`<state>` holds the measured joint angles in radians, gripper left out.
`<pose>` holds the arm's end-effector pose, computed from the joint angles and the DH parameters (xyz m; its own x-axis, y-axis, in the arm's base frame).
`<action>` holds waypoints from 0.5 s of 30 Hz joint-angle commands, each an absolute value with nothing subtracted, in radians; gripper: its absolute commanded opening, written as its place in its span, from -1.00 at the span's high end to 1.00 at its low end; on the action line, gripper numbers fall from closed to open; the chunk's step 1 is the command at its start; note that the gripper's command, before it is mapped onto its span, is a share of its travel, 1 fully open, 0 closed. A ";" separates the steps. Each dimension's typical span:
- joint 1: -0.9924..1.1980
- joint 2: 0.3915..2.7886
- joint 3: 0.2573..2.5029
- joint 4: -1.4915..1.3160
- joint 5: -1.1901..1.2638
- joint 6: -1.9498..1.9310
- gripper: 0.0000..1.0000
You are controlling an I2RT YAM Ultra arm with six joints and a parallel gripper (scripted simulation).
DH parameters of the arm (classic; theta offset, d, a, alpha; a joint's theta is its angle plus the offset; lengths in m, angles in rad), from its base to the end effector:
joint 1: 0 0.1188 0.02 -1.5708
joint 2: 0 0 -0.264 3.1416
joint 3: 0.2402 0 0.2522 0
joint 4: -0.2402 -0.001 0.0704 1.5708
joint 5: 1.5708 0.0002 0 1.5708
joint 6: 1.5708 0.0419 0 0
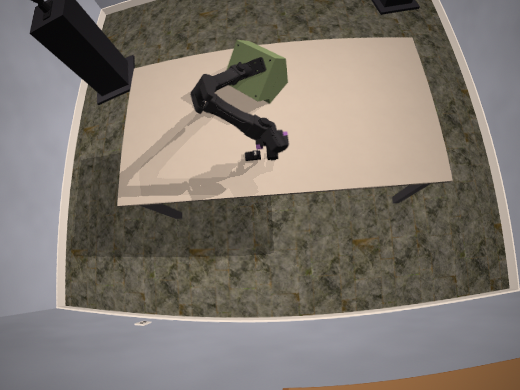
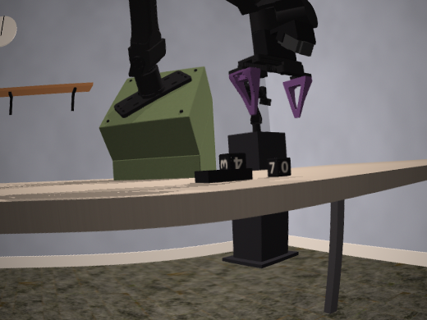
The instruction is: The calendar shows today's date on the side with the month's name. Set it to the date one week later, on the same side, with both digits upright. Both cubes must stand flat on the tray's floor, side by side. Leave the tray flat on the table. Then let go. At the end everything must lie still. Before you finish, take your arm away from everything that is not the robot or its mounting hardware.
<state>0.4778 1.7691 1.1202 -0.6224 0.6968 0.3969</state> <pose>0.3081 0.1304 0.1794 -0.8538 -0.1083 -0.5091 0.1578 0.8782 -0.4515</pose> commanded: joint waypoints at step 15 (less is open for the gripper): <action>0.480 1.764 1.112 -0.601 0.698 0.932 -1.00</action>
